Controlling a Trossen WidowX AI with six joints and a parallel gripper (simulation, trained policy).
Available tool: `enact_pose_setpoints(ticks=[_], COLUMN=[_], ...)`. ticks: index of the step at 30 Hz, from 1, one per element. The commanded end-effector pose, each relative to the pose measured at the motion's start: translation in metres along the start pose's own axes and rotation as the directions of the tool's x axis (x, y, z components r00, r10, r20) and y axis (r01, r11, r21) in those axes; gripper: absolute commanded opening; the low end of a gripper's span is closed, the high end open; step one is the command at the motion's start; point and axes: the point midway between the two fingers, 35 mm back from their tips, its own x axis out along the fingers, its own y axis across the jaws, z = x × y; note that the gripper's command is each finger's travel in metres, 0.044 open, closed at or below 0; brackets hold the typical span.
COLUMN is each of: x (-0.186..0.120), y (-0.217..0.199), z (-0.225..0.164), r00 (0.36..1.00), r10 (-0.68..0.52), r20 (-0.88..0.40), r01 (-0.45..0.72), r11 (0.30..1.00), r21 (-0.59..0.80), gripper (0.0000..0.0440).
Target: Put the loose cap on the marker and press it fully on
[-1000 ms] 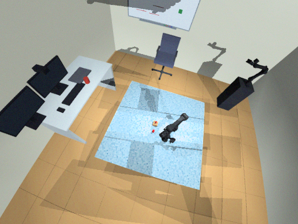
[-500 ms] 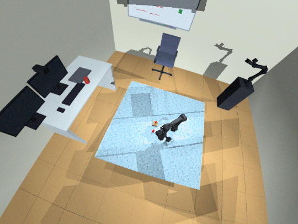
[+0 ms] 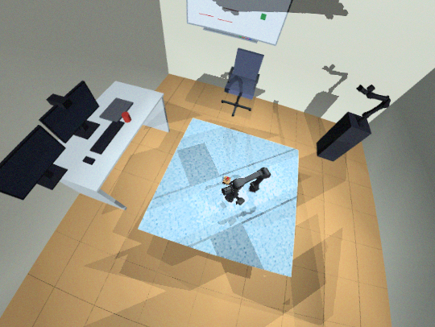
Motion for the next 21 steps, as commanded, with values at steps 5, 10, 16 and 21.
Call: enact_pose_setpoints(ticks=[5, 10, 16, 21], x=[-0.003, -0.006, -0.010, -0.013], y=[-0.025, -0.041, -0.061, -0.076], z=[0.004, 0.005, 0.003, 0.001], r00=[0.999, 0.997, 0.994, 0.991], r10=[-0.041, -0.068, -0.101, -0.126], r20=[-0.014, -0.022, -0.036, -0.052], r01=[0.042, 0.069, 0.102, 0.129], r11=[0.999, 0.997, 0.994, 0.991], r21=[0.018, 0.029, 0.040, 0.046], gripper=[0.0317, 0.0316, 0.0315, 0.0314])
